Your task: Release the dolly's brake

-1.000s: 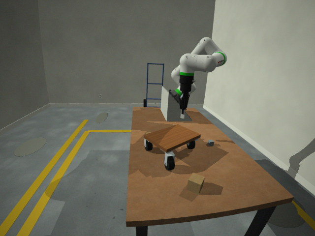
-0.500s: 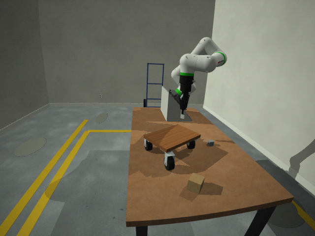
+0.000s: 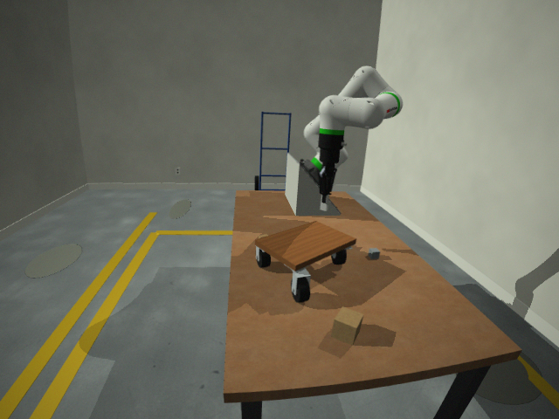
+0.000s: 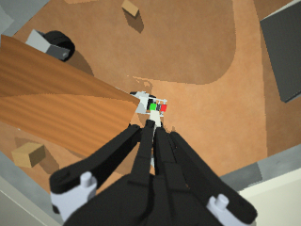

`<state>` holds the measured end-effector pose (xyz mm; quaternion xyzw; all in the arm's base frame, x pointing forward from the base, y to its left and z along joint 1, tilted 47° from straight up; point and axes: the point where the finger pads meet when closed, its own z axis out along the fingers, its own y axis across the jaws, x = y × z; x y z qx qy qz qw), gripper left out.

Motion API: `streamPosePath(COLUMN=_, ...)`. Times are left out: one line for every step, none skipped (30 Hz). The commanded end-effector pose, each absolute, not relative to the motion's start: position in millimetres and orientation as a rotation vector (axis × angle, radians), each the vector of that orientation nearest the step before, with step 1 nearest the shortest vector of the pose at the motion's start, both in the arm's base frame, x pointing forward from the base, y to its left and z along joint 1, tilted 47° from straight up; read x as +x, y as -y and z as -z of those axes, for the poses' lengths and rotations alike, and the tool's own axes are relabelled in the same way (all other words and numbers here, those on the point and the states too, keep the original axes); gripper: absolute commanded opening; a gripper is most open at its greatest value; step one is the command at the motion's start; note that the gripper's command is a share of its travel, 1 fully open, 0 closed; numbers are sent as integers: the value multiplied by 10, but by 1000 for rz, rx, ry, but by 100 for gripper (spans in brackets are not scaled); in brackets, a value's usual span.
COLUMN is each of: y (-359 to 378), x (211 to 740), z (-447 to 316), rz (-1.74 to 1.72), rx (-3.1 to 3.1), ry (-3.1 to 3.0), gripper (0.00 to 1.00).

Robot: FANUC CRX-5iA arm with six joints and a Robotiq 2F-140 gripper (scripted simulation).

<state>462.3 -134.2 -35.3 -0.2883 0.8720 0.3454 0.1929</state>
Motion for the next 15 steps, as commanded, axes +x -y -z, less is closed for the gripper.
streamPosePath(y=1345, x=4624, z=352, rz=-969, rx=-809, ry=-2447, gripper=0)
streamPosePath(y=1344, x=4624, z=352, rz=-969, rx=-809, ry=-2447, gripper=0)
streamPosePath(y=1344, x=4624, z=353, rz=-969, rx=-809, ry=-2447, gripper=0)
streamPosePath(y=1343, x=4624, z=353, rz=-969, rx=-809, ry=-2447, gripper=0)
streamPosePath(y=1342, x=4624, z=355, rz=-969, rx=-809, ry=-2447, gripper=0)
streamPosePath(y=1340, x=4625, z=356, rz=-969, rx=-809, ry=-2447, gripper=0)
streamPosePath(y=1340, x=4625, z=356, rz=-969, rx=-809, ry=-2447, gripper=0)
streamPosePath(y=1340, x=4625, z=356, rz=-969, rx=-809, ry=-2447, gripper=0)
streamPosePath(y=1338, x=4625, z=358, rz=-969, rx=-809, ry=-2447, gripper=0)
streamPosePath(y=1335, x=4626, z=361, rz=-969, rx=-809, ry=-2446, gripper=0)
streamPosePath(y=1331, x=4627, z=365, rz=-969, rx=-809, ry=-2446, gripper=0)
streamPosePath(y=1327, x=4628, z=369, rz=-969, rx=-809, ry=-2446, gripper=0)
streamPosePath(y=1321, x=4629, z=374, rz=-969, rx=-809, ry=-2445, gripper=0)
streamPosePath(y=1315, x=4630, z=380, rz=-969, rx=-809, ry=-2445, gripper=0)
streamPosePath(y=1309, x=4632, z=387, rz=-969, rx=-809, ry=-2445, gripper=0)
